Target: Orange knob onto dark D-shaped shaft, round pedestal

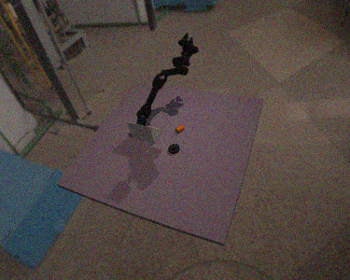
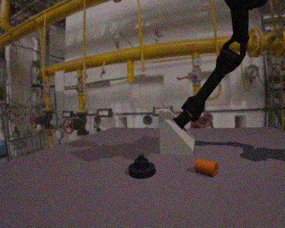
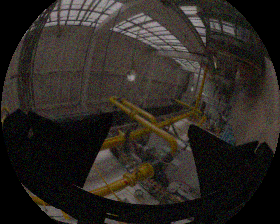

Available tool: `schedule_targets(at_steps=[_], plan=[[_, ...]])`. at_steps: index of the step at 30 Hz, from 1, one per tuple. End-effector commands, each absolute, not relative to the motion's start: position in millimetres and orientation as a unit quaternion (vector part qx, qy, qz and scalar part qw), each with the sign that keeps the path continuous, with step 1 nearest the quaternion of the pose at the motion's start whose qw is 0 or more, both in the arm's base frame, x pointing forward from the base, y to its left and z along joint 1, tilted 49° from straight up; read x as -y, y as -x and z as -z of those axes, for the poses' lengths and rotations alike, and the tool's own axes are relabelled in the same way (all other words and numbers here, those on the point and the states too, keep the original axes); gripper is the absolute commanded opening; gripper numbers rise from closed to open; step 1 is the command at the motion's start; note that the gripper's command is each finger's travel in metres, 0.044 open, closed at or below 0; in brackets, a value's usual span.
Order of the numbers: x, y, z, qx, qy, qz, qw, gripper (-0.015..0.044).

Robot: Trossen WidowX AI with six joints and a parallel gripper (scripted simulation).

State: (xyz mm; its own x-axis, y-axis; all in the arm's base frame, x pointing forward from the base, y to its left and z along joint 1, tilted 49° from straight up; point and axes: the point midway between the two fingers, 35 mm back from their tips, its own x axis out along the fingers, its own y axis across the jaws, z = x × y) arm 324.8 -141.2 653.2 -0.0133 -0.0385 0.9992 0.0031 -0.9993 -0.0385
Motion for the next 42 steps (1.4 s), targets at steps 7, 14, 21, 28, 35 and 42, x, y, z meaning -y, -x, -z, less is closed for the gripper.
schedule_targets(at_steps=[7,14,21,28,35,42], plan=[[148.3,-416.3,-610.6,0.136,0.794,0.530,0.265,0.0440],[141.6,-492.9,-528.1,0.196,0.740,0.285,0.577,0.0440],[123.5,-527.9,-444.2,0.155,0.576,0.092,0.798,0.0440],[98.9,-536.1,-360.8,0.052,0.347,-0.052,0.935,0.0440],[67.4,-520.2,-277.4,-0.102,0.066,-0.141,0.983,0.0440],[31.5,-481.1,-203.0,-0.280,-0.228,-0.154,0.920,0.0440]])
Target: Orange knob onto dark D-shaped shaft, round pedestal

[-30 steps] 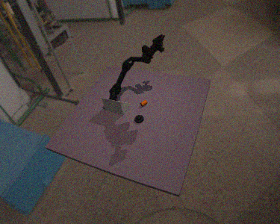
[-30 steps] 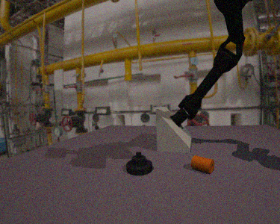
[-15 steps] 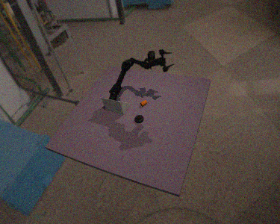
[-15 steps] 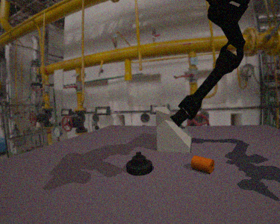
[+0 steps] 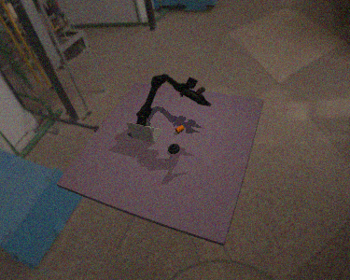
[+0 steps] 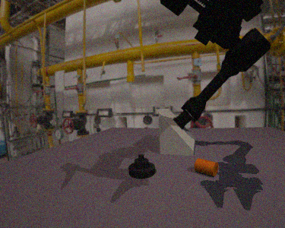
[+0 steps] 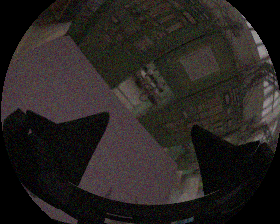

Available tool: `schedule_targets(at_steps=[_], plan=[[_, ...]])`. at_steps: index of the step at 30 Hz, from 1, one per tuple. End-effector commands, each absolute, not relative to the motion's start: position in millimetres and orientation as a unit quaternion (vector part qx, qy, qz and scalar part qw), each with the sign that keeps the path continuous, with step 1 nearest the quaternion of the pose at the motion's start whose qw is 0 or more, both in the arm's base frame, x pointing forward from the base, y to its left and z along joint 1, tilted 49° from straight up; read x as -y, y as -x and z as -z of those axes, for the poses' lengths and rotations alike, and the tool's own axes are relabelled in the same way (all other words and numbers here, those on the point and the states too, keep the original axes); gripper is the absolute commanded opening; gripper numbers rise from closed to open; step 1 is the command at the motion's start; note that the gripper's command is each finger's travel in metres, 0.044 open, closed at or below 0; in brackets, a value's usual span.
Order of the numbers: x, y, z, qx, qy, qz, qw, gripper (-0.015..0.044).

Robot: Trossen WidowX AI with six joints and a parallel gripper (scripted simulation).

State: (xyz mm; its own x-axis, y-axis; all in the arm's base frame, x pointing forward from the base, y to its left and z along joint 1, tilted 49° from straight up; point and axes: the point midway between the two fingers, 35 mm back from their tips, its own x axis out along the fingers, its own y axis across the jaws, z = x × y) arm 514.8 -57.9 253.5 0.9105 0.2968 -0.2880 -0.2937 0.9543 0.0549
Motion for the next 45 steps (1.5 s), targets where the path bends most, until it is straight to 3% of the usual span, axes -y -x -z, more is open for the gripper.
schedule_targets(at_steps=[1,10,17,23,45], plan=[[26.1,-473.8,-193.5,-0.306,-0.268,-0.149,0.901,0.0440],[-22.6,-392.8,-125.2,-0.510,-0.581,-0.024,0.633,0.0440],[-57.9,-318.8,-97.7,-0.598,-0.716,0.156,0.325,0.0440],[-75.5,-262.9,-83.7,-0.599,-0.727,0.333,0.043,0.0440],[-101.3,-264.1,-67.2,-0.598,-0.727,0.336,0.038,0.0440]])
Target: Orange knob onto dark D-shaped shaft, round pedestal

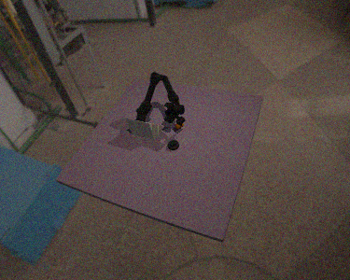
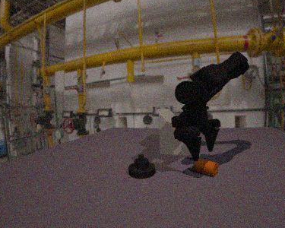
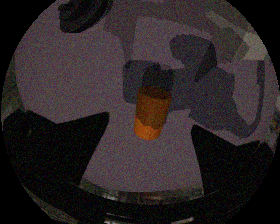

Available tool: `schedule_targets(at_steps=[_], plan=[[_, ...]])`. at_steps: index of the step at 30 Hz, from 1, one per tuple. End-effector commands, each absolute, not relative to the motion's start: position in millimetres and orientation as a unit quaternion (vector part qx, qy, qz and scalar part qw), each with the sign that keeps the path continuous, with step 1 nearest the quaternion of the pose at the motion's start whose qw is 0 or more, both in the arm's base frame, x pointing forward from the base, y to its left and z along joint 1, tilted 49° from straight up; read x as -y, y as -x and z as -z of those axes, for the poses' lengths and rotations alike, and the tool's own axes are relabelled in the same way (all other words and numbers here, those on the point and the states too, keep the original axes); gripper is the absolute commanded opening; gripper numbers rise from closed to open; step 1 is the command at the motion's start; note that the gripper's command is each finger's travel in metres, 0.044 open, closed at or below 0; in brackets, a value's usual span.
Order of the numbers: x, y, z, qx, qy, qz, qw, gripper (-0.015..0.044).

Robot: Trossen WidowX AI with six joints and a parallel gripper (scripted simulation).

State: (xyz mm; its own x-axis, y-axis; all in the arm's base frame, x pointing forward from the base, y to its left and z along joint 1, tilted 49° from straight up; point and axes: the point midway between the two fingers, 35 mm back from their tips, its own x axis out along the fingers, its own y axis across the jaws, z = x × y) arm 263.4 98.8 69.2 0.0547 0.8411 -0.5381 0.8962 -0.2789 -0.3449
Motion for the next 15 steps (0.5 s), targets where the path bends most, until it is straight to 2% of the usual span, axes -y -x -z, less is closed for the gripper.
schedule_targets(at_steps=[1,15], plan=[[-102.4,-264.2,-66.1,-0.598,-0.727,0.336,0.038,0.0440],[-118.9,-263.9,-51.1,-0.598,-0.727,0.337,0.038,0.0440]])
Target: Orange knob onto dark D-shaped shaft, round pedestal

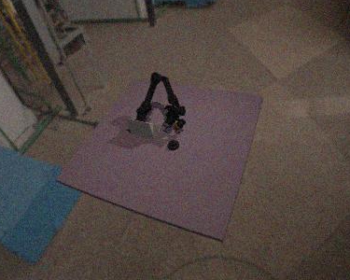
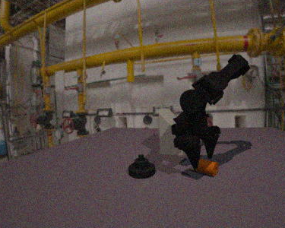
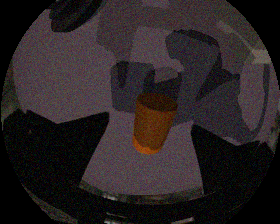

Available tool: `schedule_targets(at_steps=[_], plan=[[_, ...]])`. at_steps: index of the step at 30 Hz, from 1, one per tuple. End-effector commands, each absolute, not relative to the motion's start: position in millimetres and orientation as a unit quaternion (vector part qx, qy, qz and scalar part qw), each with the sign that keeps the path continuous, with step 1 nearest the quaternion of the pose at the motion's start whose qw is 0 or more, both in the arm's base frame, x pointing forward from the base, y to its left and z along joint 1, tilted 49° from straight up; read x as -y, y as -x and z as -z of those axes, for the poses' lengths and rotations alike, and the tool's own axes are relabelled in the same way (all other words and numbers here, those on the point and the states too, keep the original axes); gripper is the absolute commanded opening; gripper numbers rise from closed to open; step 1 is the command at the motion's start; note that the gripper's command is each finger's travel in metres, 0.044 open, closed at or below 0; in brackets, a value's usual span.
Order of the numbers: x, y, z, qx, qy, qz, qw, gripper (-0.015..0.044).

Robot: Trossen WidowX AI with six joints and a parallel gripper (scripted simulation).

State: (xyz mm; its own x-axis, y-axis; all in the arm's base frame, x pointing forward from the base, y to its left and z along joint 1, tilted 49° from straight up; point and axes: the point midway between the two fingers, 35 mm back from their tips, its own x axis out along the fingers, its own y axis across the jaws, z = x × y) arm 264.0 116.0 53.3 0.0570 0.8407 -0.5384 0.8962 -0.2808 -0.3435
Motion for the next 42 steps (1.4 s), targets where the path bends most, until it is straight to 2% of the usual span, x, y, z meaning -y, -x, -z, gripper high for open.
schedule_targets(at_steps=[1,12,20,27,36,42], plan=[[-120.1,-263.8,-50.1,-0.598,-0.727,0.336,0.038,0.0440],[-131.4,-262.3,-41.3,-0.599,-0.727,0.335,0.037,0.0440],[-131.4,-262.3,-41.3,-0.599,-0.727,0.335,0.037,0.0240],[-131.4,-262.3,-41.3,-0.599,-0.727,0.335,0.037,0.0240],[-131.4,-262.3,-41.3,-0.599,-0.727,0.335,0.037,0.0181],[-131.0,-263.2,-44.0,-0.598,-0.718,0.353,0.052,0.0181]])
